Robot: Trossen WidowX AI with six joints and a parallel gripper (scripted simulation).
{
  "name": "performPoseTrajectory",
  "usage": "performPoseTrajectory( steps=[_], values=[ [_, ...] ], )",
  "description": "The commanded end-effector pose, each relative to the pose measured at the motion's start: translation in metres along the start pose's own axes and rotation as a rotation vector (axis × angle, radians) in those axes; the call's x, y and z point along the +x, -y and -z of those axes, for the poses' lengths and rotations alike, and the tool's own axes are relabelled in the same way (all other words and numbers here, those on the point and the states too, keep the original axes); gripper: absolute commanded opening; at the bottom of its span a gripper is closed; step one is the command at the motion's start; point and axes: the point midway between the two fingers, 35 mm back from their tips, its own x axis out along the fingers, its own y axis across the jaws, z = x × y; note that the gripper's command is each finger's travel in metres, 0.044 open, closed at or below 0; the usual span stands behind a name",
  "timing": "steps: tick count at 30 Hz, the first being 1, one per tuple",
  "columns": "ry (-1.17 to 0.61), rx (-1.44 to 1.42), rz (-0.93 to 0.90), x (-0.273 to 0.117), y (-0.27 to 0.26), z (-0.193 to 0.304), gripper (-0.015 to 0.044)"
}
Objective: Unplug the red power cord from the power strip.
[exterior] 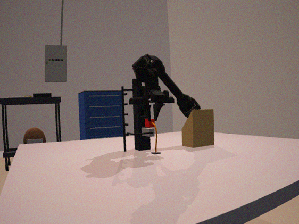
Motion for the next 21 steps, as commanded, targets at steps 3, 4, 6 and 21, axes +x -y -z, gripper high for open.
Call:
performPoseTrajectory(
  steps=[3, 4, 6, 21],
  values=[
    [0.039, -0.008, 0.011, -0.008, -0.001, -0.026, 0.0000],
    [0.039, -0.008, 0.011, -0.009, -0.001, -0.027, 0.0000],
    [0.039, -0.008, 0.011, -0.009, -0.002, -0.031, 0.0000],
    [0.036, -0.009, 0.011, -0.004, -0.002, -0.029, 0.0184]
  ],
)
